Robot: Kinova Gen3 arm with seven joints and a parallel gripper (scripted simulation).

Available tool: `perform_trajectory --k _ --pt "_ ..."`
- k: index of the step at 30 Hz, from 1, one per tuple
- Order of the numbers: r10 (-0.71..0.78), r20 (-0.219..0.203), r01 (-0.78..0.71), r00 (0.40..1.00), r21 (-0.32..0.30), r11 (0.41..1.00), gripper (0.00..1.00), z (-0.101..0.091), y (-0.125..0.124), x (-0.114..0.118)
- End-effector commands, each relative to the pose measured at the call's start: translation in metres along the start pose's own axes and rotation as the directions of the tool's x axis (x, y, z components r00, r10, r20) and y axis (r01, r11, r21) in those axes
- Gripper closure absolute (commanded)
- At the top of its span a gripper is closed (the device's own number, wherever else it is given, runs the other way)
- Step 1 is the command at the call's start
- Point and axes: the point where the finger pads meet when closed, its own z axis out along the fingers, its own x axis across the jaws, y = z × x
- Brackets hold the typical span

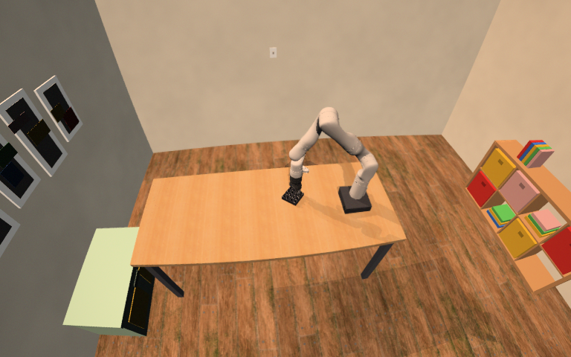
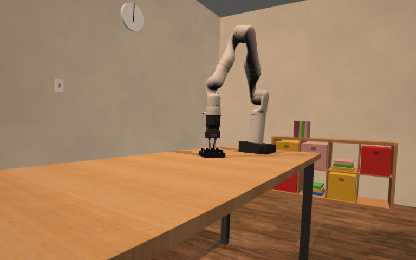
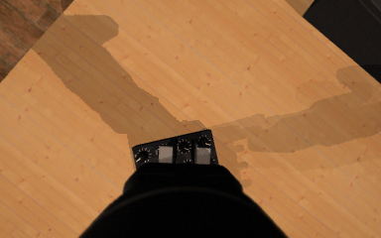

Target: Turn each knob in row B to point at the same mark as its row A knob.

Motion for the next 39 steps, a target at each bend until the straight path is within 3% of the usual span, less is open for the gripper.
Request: perform_trajectory --k 1,13,30,39 --pt "0.0 0.001 0.0 1.0 -0.001 1.0 0.54 -0.001 0.0 0.0" --pt "0.0 0.001 0.0 1.0 -0.001 1.0 0.54 -0.002 0.0 0.0" --pt "0.0 0.001 0.0 1.0 -0.001 1.0 0.54 -0.036 0.0 0.0" --pt "0.0 0.001 0.0 1.0 -0.001 1.0 0.54 -0.039 0.0 0.0"
